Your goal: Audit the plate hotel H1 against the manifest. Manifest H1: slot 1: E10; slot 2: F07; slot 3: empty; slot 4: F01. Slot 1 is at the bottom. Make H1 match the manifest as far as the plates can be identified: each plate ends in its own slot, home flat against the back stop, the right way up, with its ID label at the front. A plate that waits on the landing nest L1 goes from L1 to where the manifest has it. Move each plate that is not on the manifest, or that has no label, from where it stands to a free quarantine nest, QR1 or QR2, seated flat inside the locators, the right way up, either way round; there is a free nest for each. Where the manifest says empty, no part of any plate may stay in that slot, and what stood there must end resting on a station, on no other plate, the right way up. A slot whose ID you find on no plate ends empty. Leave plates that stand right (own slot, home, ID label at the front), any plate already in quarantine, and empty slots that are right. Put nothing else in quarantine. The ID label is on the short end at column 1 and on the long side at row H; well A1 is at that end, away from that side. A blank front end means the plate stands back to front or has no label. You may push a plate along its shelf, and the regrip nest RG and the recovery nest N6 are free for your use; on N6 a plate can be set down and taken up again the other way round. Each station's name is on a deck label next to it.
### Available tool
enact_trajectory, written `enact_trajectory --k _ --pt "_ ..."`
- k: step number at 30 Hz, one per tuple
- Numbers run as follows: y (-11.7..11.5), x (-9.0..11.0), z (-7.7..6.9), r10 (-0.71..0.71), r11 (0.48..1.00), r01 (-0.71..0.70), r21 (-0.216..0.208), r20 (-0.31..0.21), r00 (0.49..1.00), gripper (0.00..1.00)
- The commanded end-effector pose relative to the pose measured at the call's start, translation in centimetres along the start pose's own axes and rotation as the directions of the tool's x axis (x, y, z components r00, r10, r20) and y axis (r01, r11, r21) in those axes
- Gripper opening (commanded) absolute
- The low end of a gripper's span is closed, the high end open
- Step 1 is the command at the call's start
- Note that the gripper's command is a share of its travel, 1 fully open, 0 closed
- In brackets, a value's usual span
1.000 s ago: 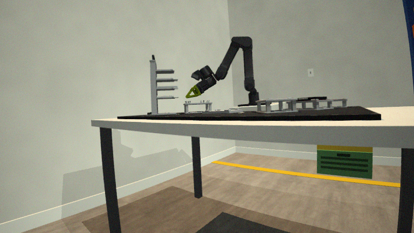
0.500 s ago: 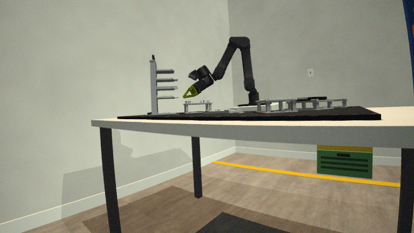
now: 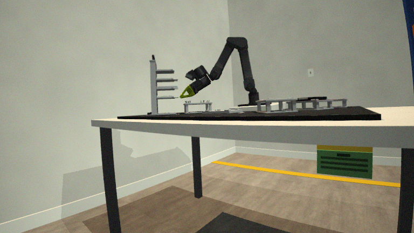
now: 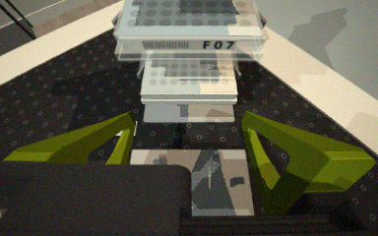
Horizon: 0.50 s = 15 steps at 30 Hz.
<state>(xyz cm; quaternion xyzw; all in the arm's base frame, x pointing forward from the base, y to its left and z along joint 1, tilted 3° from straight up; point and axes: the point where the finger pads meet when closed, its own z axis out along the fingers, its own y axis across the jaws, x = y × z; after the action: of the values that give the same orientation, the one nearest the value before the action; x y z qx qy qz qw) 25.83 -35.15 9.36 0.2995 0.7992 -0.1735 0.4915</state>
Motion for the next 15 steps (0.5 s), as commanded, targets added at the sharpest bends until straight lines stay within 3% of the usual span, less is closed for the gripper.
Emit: enact_trajectory --k 1,15 --pt "-0.1 -0.7 0.1 -0.004 1.000 0.003 0.004 0.014 1.000 1.00" --pt "-0.1 -1.7 1.7 -0.003 1.000 0.003 0.004 0.014 1.000 1.00"
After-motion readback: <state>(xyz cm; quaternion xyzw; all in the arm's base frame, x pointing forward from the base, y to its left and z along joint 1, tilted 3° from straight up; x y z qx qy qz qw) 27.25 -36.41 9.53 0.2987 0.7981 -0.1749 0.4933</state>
